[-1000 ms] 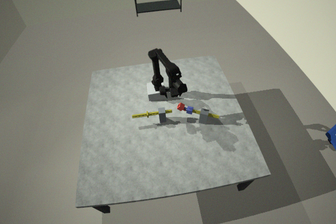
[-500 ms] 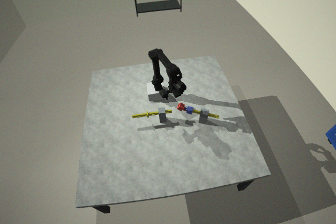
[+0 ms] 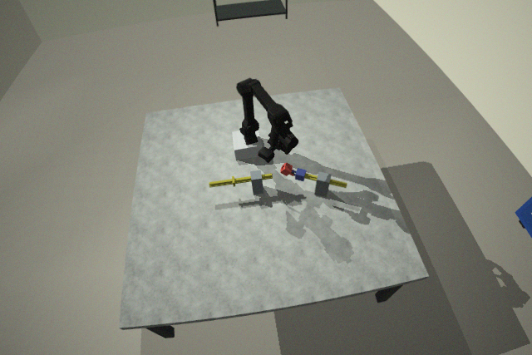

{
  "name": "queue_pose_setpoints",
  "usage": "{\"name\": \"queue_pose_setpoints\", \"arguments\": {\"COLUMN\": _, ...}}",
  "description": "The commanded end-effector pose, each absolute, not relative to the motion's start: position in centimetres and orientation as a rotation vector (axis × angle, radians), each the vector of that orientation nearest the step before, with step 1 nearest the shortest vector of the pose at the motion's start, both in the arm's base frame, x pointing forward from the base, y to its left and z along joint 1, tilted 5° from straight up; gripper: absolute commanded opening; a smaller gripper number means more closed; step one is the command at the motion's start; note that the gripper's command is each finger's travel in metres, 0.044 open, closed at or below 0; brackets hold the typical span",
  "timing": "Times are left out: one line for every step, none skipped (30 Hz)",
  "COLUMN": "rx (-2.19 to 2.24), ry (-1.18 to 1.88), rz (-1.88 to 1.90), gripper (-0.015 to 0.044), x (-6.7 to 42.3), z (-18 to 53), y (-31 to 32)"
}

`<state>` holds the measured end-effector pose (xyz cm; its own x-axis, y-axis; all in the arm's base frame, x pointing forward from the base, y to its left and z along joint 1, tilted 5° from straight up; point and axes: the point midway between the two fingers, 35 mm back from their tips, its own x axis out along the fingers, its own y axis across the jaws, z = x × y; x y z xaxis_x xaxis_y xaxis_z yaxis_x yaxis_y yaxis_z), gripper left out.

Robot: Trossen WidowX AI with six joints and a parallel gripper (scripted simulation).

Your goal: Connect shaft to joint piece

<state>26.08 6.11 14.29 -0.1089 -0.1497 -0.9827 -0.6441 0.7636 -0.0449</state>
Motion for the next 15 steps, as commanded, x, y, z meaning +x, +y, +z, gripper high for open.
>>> {"name": "queue_pose_setpoints", "arguments": {"rx": -0.748, "ry": 1.658, "rz": 0.566, "gripper": 0.0440, "x": 26.10, "z": 13.96, "y": 6.18}}
{"name": "queue_pose_setpoints", "arguments": {"rx": -0.775, "ry": 1.657, "rz": 0.591, "gripper": 0.0440, "x": 26.10, "z": 13.90, "y": 6.19}}
{"name": "queue_pose_setpoints", "arguments": {"rx": -0.802, "ry": 1.655, "rz": 0.617, "gripper": 0.0440, "x": 26.11, "z": 13.84, "y": 6.20}}
{"name": "queue_pose_setpoints", "arguments": {"rx": -0.829, "ry": 1.653, "rz": 0.643, "gripper": 0.0440, "x": 26.11, "z": 13.78, "y": 6.21}}
{"name": "queue_pose_setpoints", "arguments": {"rx": -0.855, "ry": 1.650, "rz": 0.669, "gripper": 0.0440, "x": 26.11, "z": 13.73, "y": 6.22}}
{"name": "queue_pose_setpoints", "arguments": {"rx": -0.882, "ry": 1.648, "rz": 0.695, "gripper": 0.0440, "x": 26.11, "z": 13.67, "y": 6.23}}
{"name": "queue_pose_setpoints", "arguments": {"rx": -0.909, "ry": 1.645, "rz": 0.721, "gripper": 0.0440, "x": 26.12, "z": 13.61, "y": 6.24}}
{"name": "queue_pose_setpoints", "arguments": {"rx": -0.930, "ry": 1.642, "rz": 0.743, "gripper": 0.0440, "x": 26.12, "z": 13.57, "y": 6.25}}
{"name": "queue_pose_setpoints", "arguments": {"rx": -0.943, "ry": 1.640, "rz": 0.756, "gripper": 0.0440, "x": 26.12, "z": 13.54, "y": 6.25}}
{"name": "queue_pose_setpoints", "arguments": {"rx": -0.948, "ry": 1.640, "rz": 0.760, "gripper": 0.0440, "x": 26.12, "z": 13.53, "y": 6.25}}
{"name": "queue_pose_setpoints", "arguments": {"rx": -0.948, "ry": 1.640, "rz": 0.760, "gripper": 0.0440, "x": 26.12, "z": 13.53, "y": 6.25}}
{"name": "queue_pose_setpoints", "arguments": {"rx": -0.948, "ry": 1.640, "rz": 0.760, "gripper": 0.0440, "x": 26.12, "z": 13.53, "y": 6.25}}
{"name": "queue_pose_setpoints", "arguments": {"rx": -0.948, "ry": 1.640, "rz": 0.760, "gripper": 0.0440, "x": 26.12, "z": 13.53, "y": 6.25}}
{"name": "queue_pose_setpoints", "arguments": {"rx": -0.948, "ry": 1.640, "rz": 0.760, "gripper": 0.0440, "x": 26.12, "z": 13.53, "y": 6.25}}
{"name": "queue_pose_setpoints", "arguments": {"rx": -0.948, "ry": 1.640, "rz": 0.760, "gripper": 0.0440, "x": 26.13, "z": 13.45, "y": 6.26}}
